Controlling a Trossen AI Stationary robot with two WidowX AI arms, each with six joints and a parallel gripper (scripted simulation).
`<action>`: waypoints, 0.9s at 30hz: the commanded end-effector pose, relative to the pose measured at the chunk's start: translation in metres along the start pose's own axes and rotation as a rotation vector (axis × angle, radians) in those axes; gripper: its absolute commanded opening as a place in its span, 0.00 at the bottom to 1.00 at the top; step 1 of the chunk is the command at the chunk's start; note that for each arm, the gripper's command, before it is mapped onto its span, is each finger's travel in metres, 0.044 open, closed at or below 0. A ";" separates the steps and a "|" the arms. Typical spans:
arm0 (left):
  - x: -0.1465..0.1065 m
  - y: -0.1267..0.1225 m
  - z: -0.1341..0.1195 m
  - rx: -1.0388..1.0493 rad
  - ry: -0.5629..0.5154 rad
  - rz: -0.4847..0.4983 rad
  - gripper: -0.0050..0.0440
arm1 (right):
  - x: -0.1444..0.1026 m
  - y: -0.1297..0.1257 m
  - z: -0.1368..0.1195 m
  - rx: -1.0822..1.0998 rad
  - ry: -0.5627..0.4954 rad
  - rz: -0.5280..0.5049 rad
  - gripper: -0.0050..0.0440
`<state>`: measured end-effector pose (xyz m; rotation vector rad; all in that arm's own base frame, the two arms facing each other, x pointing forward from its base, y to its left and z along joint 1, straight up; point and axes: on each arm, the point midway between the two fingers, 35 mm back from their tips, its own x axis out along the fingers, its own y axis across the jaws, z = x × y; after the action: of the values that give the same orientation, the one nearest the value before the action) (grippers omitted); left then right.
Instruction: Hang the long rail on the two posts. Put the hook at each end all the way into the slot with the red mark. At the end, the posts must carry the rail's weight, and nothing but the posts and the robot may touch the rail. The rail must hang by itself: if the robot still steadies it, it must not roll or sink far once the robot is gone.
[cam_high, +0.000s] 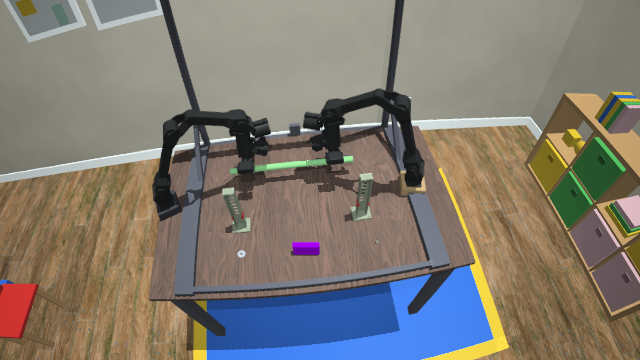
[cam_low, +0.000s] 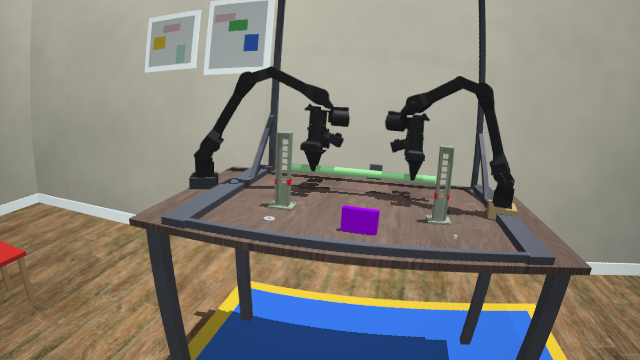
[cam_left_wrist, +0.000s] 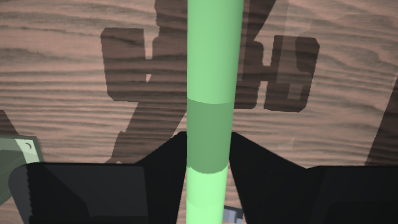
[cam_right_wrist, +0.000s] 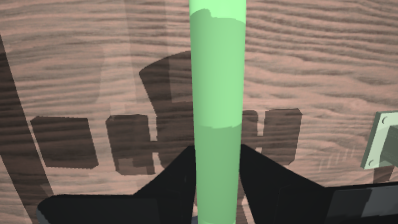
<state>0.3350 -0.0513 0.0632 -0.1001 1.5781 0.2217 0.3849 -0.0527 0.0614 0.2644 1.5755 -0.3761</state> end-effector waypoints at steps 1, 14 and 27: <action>-0.012 0.002 0.002 0.002 -0.036 -0.092 0.00 | -0.016 -0.004 0.002 0.001 -0.042 0.086 0.00; -0.012 0.007 0.002 0.001 -0.038 -0.311 0.00 | -0.015 -0.011 0.003 -0.010 -0.042 0.305 0.00; -0.010 0.011 0.001 0.001 -0.038 -0.454 0.00 | -0.013 -0.016 0.003 -0.017 -0.042 0.448 0.00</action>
<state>0.3323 -0.0409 0.0618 -0.4221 1.5227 -0.0902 0.3801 -0.0655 0.0603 0.5637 1.4818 -0.0506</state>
